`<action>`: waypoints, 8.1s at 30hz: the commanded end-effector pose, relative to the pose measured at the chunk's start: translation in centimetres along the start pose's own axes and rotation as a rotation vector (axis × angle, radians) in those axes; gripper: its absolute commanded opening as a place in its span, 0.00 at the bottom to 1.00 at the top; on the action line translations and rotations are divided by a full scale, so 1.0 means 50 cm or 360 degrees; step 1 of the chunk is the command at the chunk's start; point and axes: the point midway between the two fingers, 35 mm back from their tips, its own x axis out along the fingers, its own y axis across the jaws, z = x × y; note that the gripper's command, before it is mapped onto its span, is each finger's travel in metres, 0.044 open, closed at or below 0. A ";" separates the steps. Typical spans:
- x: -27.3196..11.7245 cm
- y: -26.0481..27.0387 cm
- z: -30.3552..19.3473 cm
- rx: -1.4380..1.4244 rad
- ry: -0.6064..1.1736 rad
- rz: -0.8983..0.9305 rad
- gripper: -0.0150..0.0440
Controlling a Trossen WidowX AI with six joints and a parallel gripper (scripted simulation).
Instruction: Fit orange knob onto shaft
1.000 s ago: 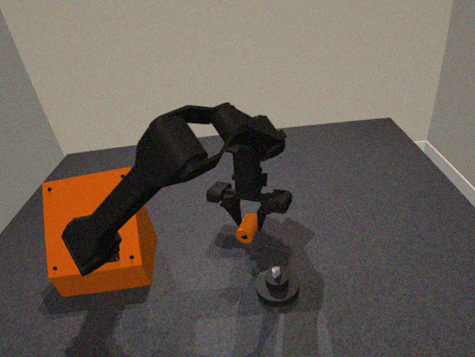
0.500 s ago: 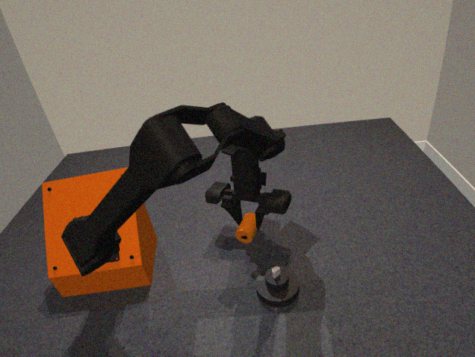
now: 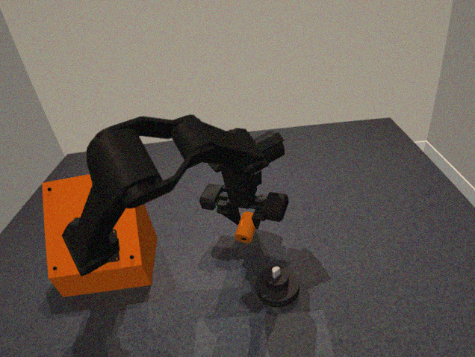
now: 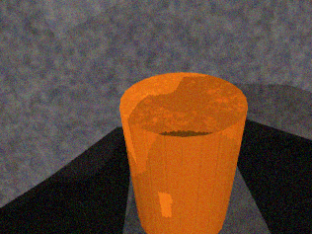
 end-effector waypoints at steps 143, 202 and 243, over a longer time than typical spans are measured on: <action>-0.198 0.001 -0.091 -0.0356 0.0205 0.0025 1.00; 0.012 0.000 -0.122 -0.0407 0.0211 0.0025 0.87; -0.233 0.006 -0.049 -0.0394 0.0201 0.0033 0.25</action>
